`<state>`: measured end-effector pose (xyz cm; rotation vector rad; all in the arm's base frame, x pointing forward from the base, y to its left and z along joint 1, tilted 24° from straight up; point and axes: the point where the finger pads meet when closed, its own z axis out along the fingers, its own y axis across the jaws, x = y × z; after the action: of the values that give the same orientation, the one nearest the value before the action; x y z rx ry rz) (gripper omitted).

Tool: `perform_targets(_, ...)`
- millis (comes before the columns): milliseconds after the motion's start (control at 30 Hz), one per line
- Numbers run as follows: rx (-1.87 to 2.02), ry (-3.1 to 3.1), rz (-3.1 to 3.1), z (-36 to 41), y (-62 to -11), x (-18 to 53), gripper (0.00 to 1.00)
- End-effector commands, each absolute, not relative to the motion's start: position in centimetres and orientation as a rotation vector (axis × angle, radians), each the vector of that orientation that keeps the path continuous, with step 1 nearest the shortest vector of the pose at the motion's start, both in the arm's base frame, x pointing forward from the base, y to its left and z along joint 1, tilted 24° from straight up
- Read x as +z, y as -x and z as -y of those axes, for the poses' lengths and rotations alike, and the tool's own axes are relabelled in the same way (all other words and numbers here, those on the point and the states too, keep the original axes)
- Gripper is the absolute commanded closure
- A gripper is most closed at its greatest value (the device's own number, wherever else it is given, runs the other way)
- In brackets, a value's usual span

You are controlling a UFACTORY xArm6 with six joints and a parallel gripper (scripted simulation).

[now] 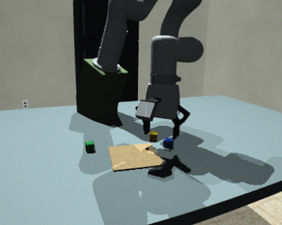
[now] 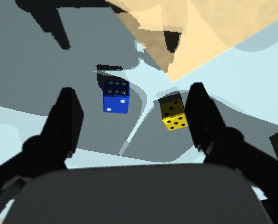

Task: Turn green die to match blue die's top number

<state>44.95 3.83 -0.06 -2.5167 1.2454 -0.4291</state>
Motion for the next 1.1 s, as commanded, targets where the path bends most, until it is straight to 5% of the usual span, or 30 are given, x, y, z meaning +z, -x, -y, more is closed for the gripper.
perform_targets(0, -0.412, 2.524, -1.247, -4.0, -46.1, 0.5, 0.00)
perform_targets(1067, -0.412, 2.524, -1.247, -4.2, -47.3, 1.0, 0.00)
